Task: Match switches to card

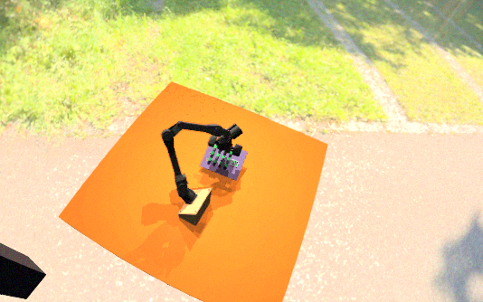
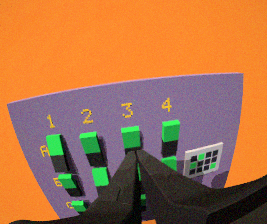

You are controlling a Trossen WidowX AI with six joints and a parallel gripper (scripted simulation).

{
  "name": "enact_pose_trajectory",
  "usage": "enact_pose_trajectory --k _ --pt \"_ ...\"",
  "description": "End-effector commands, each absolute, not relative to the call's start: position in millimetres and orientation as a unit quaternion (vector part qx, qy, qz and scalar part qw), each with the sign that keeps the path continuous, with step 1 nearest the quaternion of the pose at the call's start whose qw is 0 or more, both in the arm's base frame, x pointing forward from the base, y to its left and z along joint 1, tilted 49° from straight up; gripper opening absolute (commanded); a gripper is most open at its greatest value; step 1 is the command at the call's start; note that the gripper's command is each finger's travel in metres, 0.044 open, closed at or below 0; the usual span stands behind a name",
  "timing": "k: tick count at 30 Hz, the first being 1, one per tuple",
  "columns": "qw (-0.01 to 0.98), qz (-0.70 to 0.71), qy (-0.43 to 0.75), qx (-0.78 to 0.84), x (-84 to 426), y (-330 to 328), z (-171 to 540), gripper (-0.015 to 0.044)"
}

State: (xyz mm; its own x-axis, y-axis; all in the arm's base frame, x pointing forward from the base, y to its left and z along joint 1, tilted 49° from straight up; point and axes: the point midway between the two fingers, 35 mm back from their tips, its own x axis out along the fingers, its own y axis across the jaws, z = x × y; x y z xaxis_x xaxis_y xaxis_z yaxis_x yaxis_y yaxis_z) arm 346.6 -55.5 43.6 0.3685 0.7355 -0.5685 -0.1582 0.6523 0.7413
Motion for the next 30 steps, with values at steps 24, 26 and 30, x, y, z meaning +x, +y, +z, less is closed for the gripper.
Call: enact_pose_trajectory --k 24,26,30 --pt "0.769 0.289 0.482 0.305 355 -37 30 0.0000" --pt "0.769 0.289 0.482 0.305 355 -37 30 0.0000" --pt "0.769 0.289 0.482 0.305 355 -37 30 0.0000"
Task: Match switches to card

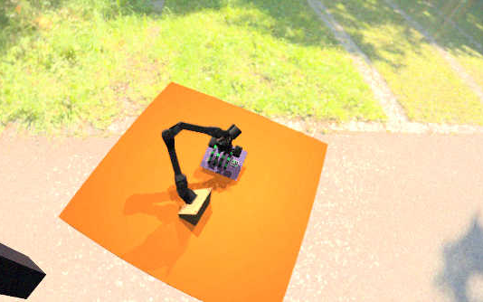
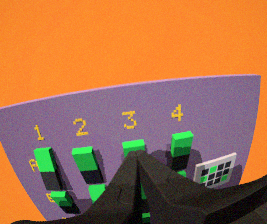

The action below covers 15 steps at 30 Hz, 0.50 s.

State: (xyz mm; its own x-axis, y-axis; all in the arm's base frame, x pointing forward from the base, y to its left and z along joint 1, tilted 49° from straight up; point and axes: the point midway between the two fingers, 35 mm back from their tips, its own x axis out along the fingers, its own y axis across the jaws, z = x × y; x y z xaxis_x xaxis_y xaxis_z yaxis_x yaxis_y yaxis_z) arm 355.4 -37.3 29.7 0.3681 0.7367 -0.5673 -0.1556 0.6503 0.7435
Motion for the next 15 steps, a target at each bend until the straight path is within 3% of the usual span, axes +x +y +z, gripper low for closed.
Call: enact_pose_trajectory --k 1,15 --pt "0.769 0.289 0.482 0.305 355.4 -36.6 29.8 0.0000" --pt "0.769 0.289 0.482 0.305 355.9 -35.8 29.1 0.0000"
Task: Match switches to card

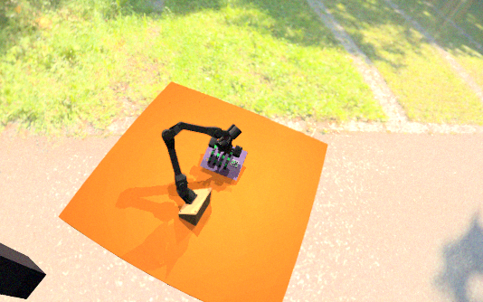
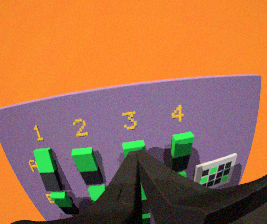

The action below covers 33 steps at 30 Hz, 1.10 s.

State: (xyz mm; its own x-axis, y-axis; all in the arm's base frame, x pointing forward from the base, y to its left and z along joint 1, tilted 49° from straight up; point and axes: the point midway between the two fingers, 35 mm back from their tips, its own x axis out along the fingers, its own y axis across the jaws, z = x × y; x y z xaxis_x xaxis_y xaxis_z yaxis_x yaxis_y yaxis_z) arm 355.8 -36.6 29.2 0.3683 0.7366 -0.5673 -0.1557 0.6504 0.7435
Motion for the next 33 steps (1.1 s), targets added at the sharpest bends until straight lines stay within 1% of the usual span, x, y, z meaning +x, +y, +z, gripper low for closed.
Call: enact_pose_trajectory --k 1,33 --pt "0.769 0.289 0.482 0.305 356.0 -35.7 29.0 0.0000" --pt "0.769 0.289 0.481 0.305 357.6 -32.5 26.7 0.0000"
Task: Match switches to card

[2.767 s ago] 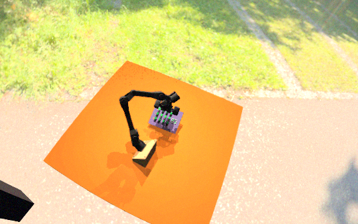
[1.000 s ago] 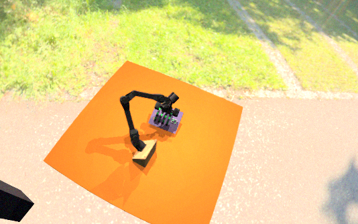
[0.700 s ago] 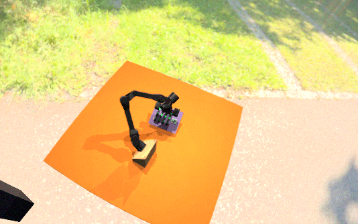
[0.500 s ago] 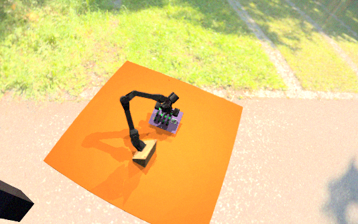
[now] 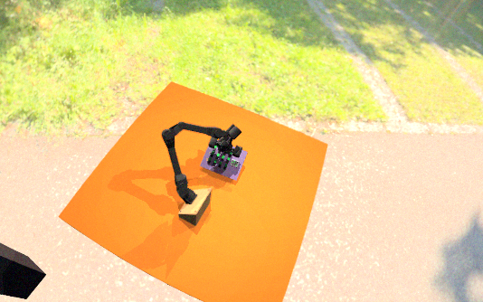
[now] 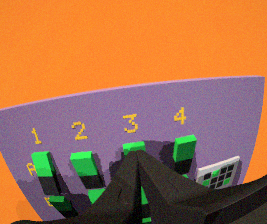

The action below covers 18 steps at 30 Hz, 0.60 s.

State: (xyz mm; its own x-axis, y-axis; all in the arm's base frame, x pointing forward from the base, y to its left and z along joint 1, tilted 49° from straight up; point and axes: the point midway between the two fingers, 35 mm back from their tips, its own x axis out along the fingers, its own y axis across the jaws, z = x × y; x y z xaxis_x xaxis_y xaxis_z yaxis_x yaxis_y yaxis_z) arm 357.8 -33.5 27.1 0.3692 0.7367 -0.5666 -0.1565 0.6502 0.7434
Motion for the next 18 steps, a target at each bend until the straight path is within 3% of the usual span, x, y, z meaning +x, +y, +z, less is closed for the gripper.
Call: enact_pose_trajectory --k 1,11,18 --pt "0.769 0.289 0.481 0.305 358 -32 27 0.0000" --pt "0.775 0.285 0.473 0.309 331 -80 62 0.0000" --pt "0.775 0.284 0.473 0.308 335 -97 42 0.0000"
